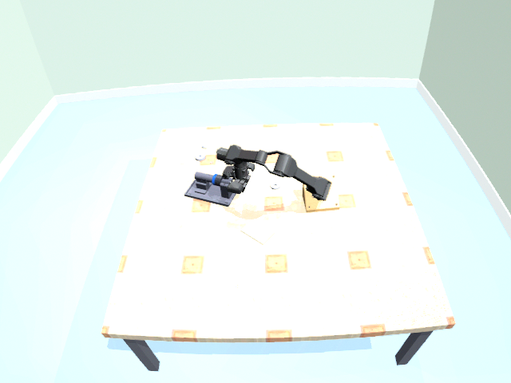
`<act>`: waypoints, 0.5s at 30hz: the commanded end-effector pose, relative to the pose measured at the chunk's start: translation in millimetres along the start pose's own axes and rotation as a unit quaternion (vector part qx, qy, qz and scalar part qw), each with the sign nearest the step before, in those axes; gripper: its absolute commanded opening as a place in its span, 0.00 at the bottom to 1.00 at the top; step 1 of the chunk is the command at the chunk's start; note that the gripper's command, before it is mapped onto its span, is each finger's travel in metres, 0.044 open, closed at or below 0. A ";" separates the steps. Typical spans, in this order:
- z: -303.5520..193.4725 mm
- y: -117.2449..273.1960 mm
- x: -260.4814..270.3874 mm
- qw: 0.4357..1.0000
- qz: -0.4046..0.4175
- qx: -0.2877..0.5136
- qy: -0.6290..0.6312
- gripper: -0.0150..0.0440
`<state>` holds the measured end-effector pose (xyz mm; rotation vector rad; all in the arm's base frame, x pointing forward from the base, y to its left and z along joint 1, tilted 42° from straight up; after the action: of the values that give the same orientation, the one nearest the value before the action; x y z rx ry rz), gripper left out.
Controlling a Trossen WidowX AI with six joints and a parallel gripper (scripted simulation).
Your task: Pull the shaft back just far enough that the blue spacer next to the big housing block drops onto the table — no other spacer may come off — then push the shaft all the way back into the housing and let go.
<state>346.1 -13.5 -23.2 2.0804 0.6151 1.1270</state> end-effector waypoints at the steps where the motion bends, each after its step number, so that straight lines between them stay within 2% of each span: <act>1: -1.2 0.5 0.1 1.000 0.000 0.000 0.002 0.25; 15: -2.4 0.5 -0.2 1.000 0.000 0.000 0.002 0.25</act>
<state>344.9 -13.3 -22.9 2.0805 0.6150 1.1270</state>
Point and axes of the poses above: the point midway between the two fingers, 35 mm back from their tips, its own y axis back along the fingers, its own x axis across the jaws, z = x × y, the point moved 1 cm from there along y, back along the fingers, and after that the axes turned 13 degrees about -y, right-handed, at the moved point
